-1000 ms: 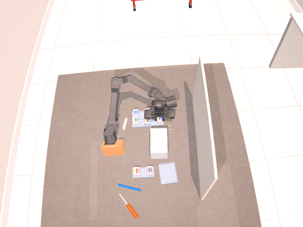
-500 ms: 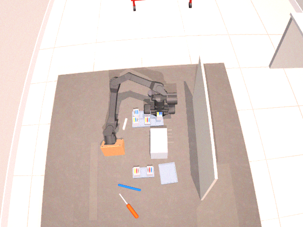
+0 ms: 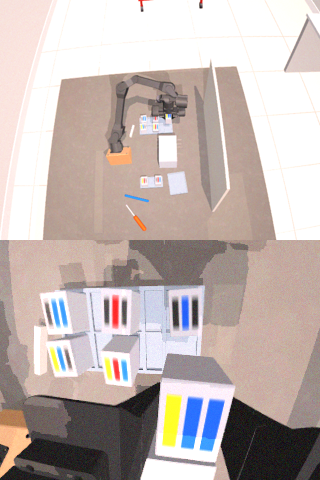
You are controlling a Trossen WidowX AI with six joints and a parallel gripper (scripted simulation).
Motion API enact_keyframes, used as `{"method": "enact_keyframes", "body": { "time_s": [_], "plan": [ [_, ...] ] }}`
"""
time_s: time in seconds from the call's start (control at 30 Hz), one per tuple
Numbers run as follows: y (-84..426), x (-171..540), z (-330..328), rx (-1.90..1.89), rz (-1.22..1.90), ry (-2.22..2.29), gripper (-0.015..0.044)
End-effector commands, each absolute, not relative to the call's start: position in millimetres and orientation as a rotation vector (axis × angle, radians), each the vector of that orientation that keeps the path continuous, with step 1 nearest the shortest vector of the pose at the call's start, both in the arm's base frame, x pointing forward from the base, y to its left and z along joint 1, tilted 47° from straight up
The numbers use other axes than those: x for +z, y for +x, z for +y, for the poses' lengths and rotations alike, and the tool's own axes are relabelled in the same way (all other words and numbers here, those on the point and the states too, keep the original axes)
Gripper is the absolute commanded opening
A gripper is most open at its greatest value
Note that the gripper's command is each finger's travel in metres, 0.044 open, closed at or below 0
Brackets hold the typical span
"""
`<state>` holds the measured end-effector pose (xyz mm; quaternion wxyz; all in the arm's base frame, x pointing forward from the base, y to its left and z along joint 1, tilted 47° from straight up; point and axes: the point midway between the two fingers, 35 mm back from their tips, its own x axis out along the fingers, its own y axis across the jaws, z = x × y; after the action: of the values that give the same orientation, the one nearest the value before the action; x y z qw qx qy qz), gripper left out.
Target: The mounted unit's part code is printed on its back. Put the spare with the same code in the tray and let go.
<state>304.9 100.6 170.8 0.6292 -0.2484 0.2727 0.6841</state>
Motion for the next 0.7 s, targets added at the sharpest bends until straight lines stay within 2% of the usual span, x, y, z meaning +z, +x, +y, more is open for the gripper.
{"method": "enact_keyframes", "body": {
  "time_s": [0.0, 0.2, 0.67],
  "plan": [
    [307, 183, 89, 1.566, 0.618, -0.579, 0.0000],
    [310, 188, 80, 1.565, 0.618, -0.579, 0.0000],
    [354, 137, 19, 1.532, 0.646, -0.588, 0.0000]
  ]
}}
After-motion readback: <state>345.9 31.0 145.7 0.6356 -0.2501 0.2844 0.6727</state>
